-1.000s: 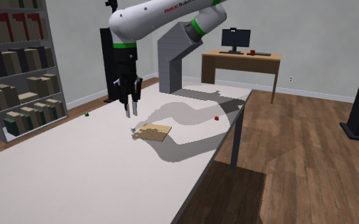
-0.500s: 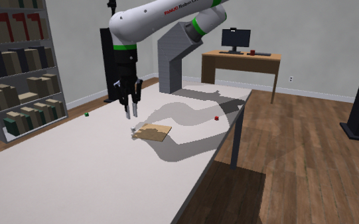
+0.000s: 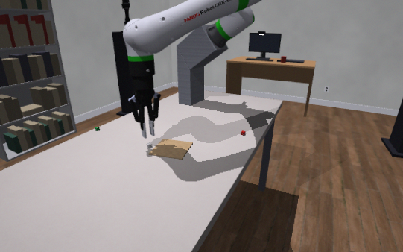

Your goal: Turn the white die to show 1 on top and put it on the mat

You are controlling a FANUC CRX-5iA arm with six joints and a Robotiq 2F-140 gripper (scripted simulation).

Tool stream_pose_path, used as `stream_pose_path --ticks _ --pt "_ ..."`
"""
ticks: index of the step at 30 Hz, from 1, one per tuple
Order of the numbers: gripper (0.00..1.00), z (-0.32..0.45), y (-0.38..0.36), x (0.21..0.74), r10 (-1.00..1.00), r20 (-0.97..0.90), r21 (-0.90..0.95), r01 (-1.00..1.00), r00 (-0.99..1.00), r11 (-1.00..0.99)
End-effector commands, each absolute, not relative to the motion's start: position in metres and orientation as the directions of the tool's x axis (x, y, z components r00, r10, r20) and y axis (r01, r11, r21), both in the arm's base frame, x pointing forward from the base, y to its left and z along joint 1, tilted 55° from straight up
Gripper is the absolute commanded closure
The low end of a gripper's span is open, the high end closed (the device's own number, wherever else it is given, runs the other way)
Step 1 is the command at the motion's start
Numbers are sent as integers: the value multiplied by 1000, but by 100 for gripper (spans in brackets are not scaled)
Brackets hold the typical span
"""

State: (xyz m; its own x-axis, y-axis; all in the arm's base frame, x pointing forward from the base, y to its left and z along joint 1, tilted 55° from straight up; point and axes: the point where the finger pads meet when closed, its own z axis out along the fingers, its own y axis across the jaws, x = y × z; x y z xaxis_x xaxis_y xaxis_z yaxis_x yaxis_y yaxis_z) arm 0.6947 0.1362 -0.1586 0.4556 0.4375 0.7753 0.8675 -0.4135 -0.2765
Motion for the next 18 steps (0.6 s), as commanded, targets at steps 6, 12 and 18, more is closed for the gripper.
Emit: stream_pose_path --ticks 6,12,18 --pt "73 -165 145 697 437 775 -276 867 456 -414" --pt "73 -168 150 698 437 775 -276 867 456 -414" --pt "73 -172 154 699 437 775 -276 867 456 -414"
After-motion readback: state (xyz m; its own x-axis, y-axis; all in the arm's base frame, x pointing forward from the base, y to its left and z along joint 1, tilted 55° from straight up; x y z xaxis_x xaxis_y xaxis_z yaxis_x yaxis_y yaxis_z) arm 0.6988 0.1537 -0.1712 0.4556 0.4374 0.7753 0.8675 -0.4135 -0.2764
